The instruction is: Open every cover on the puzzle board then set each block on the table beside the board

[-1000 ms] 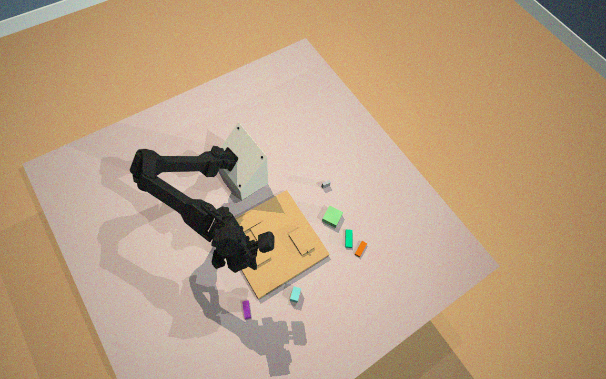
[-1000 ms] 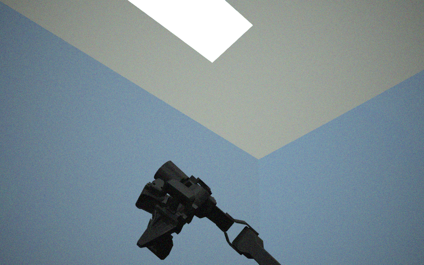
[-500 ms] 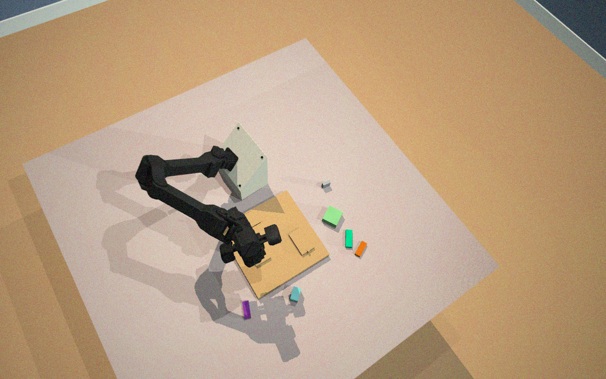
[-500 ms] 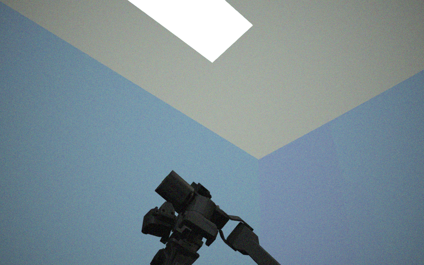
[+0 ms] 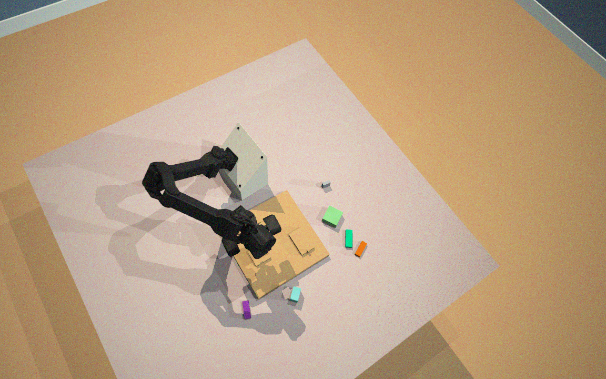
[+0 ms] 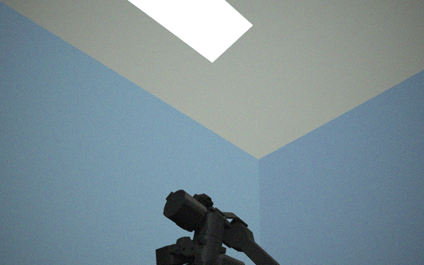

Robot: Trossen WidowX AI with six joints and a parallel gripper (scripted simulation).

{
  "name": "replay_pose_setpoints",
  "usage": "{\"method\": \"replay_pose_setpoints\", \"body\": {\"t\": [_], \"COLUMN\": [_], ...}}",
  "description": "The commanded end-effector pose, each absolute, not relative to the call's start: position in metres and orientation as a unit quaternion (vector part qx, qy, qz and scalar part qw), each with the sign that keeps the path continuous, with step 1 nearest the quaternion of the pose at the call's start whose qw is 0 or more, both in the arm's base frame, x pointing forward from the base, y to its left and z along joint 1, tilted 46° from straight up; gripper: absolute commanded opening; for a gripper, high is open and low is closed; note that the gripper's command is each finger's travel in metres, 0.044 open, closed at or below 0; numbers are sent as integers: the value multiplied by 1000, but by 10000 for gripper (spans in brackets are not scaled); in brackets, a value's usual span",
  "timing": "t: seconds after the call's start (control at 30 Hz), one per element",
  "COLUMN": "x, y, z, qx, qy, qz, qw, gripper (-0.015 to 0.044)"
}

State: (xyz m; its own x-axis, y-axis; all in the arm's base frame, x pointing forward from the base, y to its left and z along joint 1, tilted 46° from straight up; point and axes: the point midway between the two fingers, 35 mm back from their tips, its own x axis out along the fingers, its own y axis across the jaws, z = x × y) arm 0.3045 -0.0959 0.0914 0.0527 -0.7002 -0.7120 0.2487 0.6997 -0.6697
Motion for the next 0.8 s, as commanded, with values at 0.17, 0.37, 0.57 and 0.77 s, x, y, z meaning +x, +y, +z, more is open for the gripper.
{"method": "replay_pose_setpoints", "body": {"t": [0.17,0.37,0.57,0.77], "x": [281,281,281,281], "y": [-102,-102,-102,-102], "z": [76,76,76,76], "qx": [-211,-211,-211,-211], "qy": [644,644,644,644], "qz": [-343,-343,-343,-343], "qw": [650,650,650,650], "gripper": [0,0,0,0]}}
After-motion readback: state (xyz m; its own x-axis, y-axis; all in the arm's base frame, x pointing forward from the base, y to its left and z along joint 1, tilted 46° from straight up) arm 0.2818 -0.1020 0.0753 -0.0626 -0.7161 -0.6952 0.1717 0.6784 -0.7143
